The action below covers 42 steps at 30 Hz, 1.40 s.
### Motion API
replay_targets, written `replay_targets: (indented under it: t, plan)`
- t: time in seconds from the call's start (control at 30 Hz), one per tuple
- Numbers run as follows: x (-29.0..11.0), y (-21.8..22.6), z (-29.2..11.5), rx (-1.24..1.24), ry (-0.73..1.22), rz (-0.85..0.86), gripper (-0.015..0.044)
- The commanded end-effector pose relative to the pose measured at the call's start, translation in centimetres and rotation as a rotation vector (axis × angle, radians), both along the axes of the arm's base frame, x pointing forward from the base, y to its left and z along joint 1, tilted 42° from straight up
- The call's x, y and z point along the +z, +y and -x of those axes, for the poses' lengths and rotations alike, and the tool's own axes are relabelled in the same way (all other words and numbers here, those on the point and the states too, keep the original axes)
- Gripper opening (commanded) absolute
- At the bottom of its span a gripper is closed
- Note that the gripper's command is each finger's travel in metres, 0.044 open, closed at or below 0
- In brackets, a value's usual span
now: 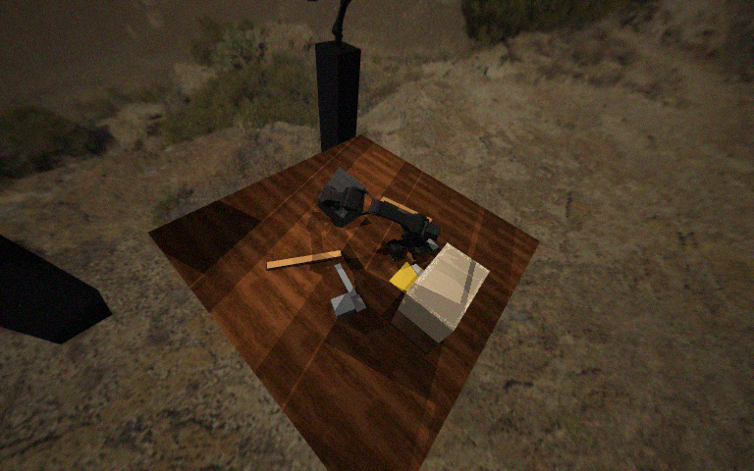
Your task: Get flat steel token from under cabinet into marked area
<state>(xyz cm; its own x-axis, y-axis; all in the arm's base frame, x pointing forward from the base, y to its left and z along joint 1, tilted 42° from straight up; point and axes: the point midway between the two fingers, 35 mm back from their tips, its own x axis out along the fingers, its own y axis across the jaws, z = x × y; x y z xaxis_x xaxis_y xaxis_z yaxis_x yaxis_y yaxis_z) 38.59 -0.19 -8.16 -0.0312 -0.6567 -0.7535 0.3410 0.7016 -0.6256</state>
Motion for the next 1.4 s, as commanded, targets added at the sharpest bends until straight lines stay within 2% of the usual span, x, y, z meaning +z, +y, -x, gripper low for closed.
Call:
replay_targets:
  t: [0.0, 1.37]
  plan:
    - [0.4, -0.6, 0.3, -0.006, -0.001, 0.002, 0.0000]
    - [-0.3, 0.3, 3.7, -0.006, 0.001, 0.001, 0.0000]
